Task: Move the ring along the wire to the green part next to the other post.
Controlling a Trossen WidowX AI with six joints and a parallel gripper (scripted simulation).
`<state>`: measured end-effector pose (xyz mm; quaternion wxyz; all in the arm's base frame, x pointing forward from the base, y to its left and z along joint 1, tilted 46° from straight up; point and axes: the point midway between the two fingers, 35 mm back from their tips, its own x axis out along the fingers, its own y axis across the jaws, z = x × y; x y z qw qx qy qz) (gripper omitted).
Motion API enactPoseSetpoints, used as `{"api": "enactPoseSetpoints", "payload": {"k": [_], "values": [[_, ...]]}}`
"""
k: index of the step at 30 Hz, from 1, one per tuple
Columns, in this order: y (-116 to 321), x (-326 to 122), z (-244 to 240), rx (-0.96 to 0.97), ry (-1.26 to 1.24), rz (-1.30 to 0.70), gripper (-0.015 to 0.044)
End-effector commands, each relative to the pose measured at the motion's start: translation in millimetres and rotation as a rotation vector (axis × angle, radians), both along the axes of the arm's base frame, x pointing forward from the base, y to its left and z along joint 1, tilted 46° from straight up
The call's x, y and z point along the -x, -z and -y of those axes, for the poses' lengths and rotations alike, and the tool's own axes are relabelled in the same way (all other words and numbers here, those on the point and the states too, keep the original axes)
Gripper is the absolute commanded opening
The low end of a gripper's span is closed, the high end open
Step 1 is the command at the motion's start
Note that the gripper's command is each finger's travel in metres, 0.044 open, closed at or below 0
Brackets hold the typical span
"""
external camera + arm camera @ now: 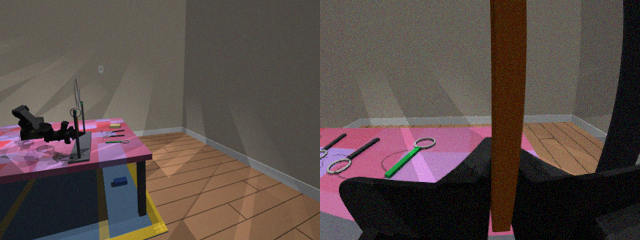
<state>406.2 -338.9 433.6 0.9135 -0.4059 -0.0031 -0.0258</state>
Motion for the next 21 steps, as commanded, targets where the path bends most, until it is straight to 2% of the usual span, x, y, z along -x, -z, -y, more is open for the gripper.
{"api": "enactPoseSetpoints", "payload": {"k": [1,11,21], "values": [[-0.1,-0.3,-0.5,-0.004,0.0,0.0,-0.015],[0.1,0.2,-0.7,-0.005,0.003,-0.003,-0.015],[6.9,21.2,-8.7,-0.013,0.128,-0.116,-0.015]]}}
